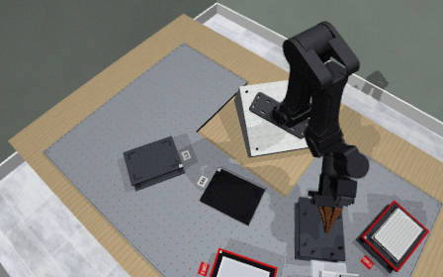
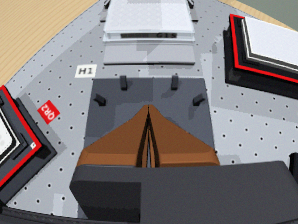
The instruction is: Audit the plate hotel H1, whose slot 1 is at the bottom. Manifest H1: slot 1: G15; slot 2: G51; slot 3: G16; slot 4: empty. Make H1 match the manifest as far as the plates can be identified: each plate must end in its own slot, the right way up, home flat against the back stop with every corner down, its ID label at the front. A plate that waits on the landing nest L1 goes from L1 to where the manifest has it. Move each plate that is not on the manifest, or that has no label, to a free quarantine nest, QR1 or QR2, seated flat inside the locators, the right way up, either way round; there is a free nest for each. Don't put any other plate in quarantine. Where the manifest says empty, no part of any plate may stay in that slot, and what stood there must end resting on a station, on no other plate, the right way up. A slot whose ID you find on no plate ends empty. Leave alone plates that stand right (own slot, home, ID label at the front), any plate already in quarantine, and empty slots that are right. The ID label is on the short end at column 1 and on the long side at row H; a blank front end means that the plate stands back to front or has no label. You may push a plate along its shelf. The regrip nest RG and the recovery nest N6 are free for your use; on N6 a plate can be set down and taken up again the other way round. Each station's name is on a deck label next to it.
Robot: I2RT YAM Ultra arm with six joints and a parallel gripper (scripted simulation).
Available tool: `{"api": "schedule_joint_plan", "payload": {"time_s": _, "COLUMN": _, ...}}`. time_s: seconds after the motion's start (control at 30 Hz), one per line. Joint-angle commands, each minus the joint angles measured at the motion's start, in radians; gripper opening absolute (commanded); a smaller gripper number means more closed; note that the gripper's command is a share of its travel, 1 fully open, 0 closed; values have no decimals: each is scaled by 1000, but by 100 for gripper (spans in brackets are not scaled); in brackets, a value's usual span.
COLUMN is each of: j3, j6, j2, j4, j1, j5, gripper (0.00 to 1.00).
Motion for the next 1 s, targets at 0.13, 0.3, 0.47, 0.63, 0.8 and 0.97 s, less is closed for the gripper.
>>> {"api": "schedule_joint_plan", "payload": {"time_s": 0.13, "j3": 2, "j6": 0, "j2": -3, "j4": 5, "j1": 1, "j5": 2, "gripper": 0}}
{"api": "schedule_joint_plan", "payload": {"time_s": 0.3, "j3": 2, "j6": 0, "j2": -3, "j4": 5, "j1": 1, "j5": 2, "gripper": 0}}
{"api": "schedule_joint_plan", "payload": {"time_s": 0.47, "j3": 4, "j6": 0, "j2": -1, "j4": 4, "j1": -1, "j5": 1, "gripper": 0}}
{"api": "schedule_joint_plan", "payload": {"time_s": 0.63, "j3": 15, "j6": -2, "j2": 7, "j4": 4, "j1": -12, "j5": -10, "gripper": 0}}
{"api": "schedule_joint_plan", "payload": {"time_s": 0.8, "j3": 25, "j6": -4, "j2": 16, "j4": 2, "j1": -22, "j5": -20, "gripper": 0}}
{"api": "schedule_joint_plan", "payload": {"time_s": 0.97, "j3": 34, "j6": -6, "j2": 22, "j4": 1, "j1": -30, "j5": -28, "gripper": 0}}
